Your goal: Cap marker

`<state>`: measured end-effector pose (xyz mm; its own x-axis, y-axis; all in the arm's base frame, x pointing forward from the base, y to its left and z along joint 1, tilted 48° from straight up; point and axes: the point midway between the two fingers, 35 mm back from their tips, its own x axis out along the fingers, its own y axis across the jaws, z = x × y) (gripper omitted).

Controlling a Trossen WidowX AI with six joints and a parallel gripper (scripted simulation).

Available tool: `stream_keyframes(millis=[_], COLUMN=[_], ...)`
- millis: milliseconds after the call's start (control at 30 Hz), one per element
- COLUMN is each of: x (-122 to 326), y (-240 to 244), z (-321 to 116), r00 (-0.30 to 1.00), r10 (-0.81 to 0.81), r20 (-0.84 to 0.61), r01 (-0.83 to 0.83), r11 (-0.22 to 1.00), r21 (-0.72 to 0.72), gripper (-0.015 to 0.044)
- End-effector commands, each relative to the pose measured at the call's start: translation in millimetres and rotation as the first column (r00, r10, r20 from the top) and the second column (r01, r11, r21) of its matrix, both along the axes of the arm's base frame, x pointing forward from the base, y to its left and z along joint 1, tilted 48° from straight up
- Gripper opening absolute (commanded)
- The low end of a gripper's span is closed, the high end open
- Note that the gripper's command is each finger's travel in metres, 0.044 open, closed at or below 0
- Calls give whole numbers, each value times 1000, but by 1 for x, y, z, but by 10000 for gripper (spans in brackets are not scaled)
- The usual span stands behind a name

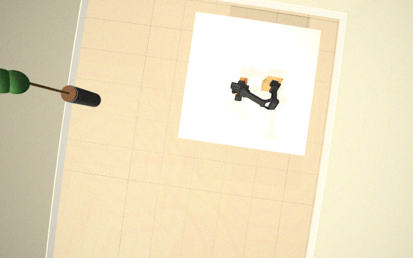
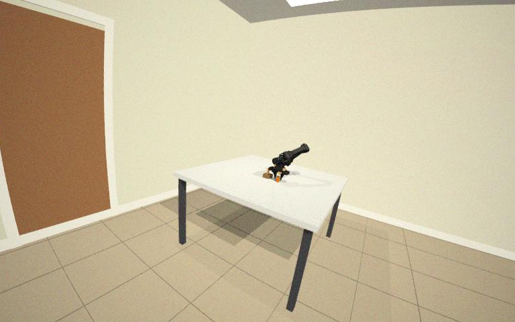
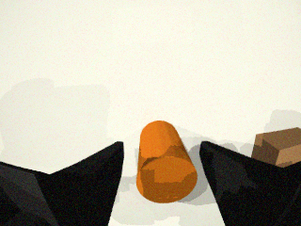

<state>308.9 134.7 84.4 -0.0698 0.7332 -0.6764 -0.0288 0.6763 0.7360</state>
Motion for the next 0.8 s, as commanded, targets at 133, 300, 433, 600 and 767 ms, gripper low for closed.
stream_keyframes(millis=[133, 300, 433, 600, 767], x=[-2, -2, -2, -1, 1], y=[4, 4, 3, -3, -13], z=[-3, -3, -3, 2, 11], r00=[1000, 1000, 1000, 1000, 1000], r10=[1, 1, 1, 1, 1], r20=[-6, -6, -6, -6, -6], r01=[-1, -1, -1, -1, -1], r11=[1000, 1000, 1000, 1000, 1000], r21=[6, 6, 6, 4, 2], gripper=[144, 110, 84, 0, 0])
